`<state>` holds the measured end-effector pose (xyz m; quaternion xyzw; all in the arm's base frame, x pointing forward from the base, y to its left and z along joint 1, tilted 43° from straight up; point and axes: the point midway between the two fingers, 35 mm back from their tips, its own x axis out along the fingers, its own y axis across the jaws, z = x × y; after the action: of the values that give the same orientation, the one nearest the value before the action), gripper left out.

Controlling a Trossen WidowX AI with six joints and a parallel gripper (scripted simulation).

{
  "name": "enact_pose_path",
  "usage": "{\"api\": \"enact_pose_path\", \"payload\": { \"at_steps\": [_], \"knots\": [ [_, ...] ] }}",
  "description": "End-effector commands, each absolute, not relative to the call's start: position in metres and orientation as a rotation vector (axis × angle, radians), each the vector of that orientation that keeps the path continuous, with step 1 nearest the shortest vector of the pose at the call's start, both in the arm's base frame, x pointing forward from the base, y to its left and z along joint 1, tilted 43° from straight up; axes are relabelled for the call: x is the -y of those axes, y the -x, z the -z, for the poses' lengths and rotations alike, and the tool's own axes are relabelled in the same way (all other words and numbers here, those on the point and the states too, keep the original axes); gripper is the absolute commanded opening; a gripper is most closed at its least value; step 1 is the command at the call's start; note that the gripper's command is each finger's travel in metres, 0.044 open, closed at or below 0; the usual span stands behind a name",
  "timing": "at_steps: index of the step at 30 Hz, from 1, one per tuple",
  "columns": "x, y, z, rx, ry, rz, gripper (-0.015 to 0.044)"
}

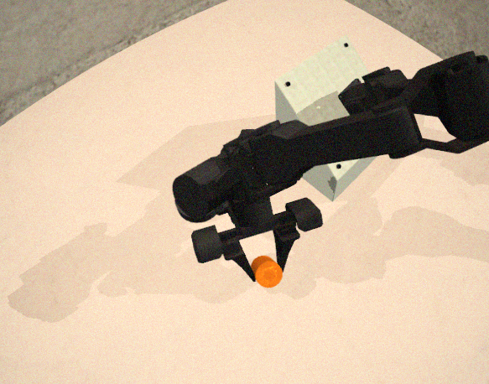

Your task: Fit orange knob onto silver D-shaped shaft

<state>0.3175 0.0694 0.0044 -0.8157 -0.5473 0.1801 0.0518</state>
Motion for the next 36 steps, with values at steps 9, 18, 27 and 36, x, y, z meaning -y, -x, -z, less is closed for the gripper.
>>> {"api": "enact_pose_path", "payload": {
  "at_steps": [9,18,27,36],
  "knots": [
    [-0.066,-0.3107,0.0032,1.611,2.447,-0.365,0.0179],
    [-0.0649,-0.309,0.0058,1.591,2.435,-0.301,0.0179],
    [-0.0639,-0.3078,0.0071,1.563,2.396,-0.324,0.0179],
    [-0.0624,-0.307,0.0075,1.6,2.44,-0.329,0.0179]
  ]
}}
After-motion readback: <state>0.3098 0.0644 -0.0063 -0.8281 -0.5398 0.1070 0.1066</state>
